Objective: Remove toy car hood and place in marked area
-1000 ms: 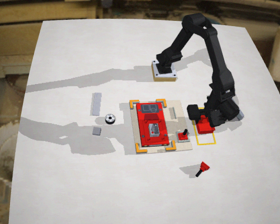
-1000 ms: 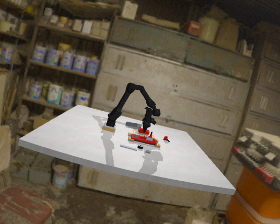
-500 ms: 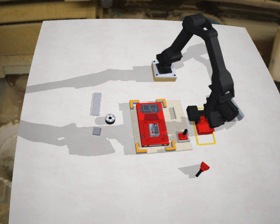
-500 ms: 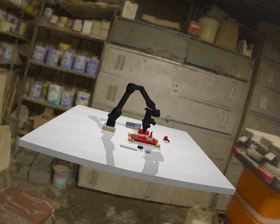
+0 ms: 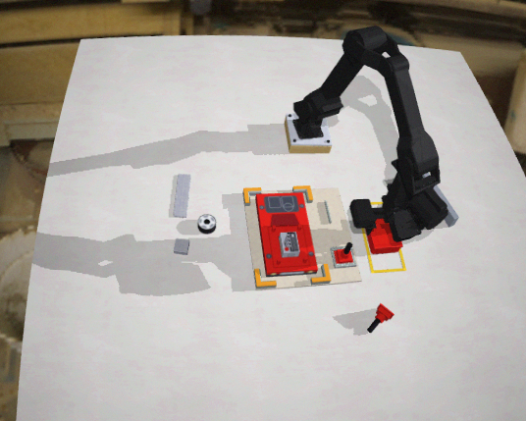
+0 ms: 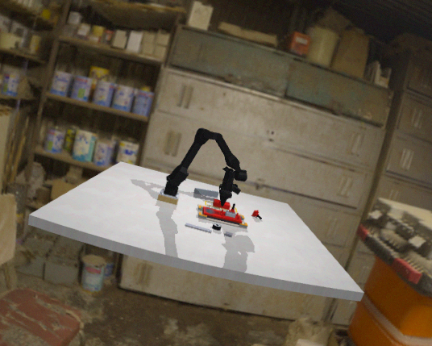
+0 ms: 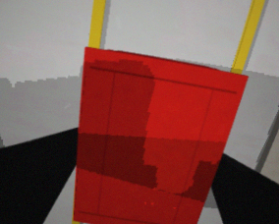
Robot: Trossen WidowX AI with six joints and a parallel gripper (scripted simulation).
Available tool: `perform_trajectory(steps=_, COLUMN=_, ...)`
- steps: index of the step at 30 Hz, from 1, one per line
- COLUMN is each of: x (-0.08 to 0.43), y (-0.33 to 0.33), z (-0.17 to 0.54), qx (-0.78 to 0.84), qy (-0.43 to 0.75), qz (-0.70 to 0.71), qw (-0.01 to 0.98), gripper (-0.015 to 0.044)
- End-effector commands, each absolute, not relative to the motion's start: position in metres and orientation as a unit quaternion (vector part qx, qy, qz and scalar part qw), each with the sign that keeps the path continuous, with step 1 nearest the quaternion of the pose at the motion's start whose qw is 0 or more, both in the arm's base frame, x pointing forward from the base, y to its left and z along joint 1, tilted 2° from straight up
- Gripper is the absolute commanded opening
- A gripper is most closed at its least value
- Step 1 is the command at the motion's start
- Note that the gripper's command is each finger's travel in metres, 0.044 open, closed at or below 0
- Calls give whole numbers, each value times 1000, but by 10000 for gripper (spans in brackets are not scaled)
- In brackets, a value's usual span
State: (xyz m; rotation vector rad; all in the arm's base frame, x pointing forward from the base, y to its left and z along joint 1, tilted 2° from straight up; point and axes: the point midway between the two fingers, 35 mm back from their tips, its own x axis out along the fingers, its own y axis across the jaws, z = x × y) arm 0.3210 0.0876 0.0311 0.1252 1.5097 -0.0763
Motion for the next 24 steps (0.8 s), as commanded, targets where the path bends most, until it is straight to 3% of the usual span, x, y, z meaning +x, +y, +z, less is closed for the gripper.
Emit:
perform_trajectory(steps=1, x=321, y=88, z=31, qx=57, qy=684, qz=-35, qw=726, gripper=315)
perform_trajectory(steps=6, x=321, y=88, z=33, qx=57, qy=684, qz=-35, qw=726, gripper=440)
perform_trajectory(steps=15, x=318, y=87, z=101, qx=55, qy=685, qz=-37, qw=726, gripper=440)
perform_trajectory(steps=24, x=317, y=86, z=103, qx=55, qy=685, qz=-37, qw=725, gripper=440)
